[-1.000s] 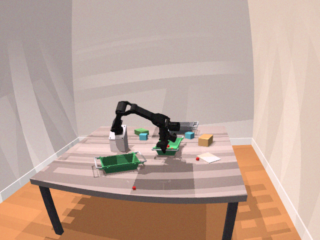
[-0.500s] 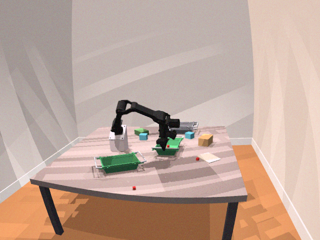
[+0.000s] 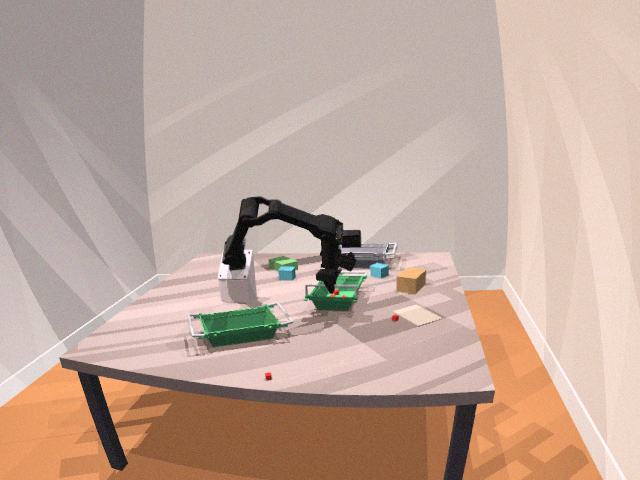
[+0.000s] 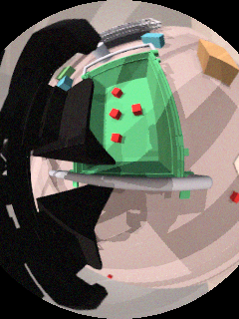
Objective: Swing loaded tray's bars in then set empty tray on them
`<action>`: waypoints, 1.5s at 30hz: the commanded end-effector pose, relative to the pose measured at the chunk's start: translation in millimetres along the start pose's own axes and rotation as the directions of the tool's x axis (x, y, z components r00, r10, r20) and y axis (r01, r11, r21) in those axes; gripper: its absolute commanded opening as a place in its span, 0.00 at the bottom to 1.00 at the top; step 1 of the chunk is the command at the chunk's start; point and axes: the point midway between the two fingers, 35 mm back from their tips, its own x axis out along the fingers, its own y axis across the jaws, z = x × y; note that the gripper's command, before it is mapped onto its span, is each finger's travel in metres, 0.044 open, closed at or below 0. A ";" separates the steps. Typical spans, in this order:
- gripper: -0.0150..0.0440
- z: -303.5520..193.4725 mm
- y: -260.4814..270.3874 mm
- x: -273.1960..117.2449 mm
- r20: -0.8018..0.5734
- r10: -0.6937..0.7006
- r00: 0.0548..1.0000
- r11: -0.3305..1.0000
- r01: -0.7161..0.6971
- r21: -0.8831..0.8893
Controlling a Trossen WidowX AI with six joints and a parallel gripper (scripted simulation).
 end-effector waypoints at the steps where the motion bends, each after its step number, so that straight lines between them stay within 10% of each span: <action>1: 0.40 -1.7 18.1 8.3 -0.005 0.005 1.000 1.000 -0.005 0.002; 45: 0.40 -0.7 25.3 -17.9 -0.005 0.008 1.000 1.000 -0.008 -0.009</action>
